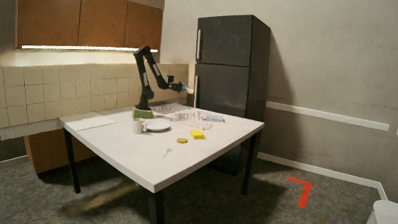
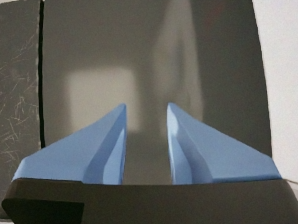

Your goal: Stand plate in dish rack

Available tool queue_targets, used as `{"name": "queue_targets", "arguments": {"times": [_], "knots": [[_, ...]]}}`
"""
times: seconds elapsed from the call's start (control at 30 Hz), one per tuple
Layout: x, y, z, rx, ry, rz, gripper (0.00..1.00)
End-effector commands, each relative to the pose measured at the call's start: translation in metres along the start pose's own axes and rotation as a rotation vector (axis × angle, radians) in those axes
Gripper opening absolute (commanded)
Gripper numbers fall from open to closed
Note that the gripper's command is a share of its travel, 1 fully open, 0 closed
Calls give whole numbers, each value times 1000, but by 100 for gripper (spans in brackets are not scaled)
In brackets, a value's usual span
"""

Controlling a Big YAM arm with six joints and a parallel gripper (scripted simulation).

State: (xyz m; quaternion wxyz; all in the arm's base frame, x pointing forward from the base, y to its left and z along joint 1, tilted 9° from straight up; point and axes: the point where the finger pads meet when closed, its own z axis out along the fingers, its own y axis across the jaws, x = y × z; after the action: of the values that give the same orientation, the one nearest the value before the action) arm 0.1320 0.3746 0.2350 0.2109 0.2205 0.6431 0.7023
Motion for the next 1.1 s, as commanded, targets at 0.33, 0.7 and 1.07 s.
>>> {"name": "queue_targets", "arguments": {"times": [0.33, 0.7, 1.07], "knots": [[1, 3, 1, -7, 0, 3, 24], [1, 21, 15, -35, -13, -1, 100], [-32, 38, 43, -28, -90, -141, 100]]}}
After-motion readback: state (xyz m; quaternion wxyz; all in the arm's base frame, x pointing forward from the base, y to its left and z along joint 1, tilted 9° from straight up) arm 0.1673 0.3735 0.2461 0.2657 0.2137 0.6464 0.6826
